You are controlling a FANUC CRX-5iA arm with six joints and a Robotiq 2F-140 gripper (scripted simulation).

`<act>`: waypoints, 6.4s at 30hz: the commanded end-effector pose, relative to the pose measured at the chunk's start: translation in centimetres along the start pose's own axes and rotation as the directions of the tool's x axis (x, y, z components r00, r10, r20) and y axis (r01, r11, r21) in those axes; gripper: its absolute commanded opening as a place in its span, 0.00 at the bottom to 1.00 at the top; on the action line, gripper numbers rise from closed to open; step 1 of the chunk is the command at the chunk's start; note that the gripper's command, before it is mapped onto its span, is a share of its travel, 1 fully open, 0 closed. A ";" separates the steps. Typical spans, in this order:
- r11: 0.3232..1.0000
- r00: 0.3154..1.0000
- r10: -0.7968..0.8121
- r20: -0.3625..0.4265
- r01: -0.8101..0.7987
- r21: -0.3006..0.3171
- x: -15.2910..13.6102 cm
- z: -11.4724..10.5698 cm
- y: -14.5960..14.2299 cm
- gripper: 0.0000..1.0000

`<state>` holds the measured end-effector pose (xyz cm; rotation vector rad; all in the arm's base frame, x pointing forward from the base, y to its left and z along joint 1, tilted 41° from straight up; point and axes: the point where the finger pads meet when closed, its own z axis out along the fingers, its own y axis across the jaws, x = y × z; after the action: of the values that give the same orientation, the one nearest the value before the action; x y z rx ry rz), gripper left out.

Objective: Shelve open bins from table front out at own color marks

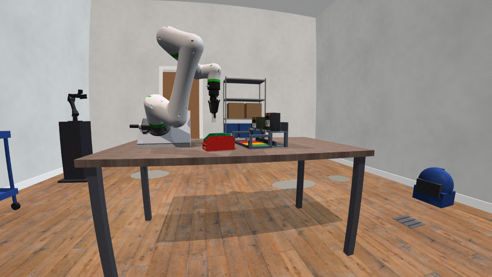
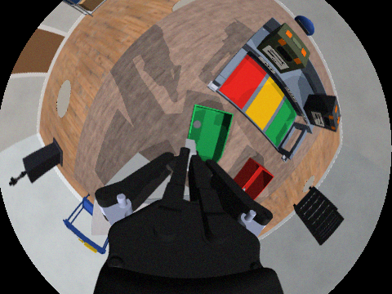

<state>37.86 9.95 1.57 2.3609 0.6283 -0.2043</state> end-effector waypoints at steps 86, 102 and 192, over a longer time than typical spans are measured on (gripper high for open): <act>1.000 1.000 0.000 0.000 0.000 0.000 0.0 3.2 0.0 0.15; 1.000 1.000 0.000 0.000 0.000 0.000 0.0 5.9 0.0 0.15; 1.000 1.000 0.000 0.000 0.000 0.000 0.0 11.1 0.0 0.15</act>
<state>38.11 2.85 -6.74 2.3611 0.6278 -0.2044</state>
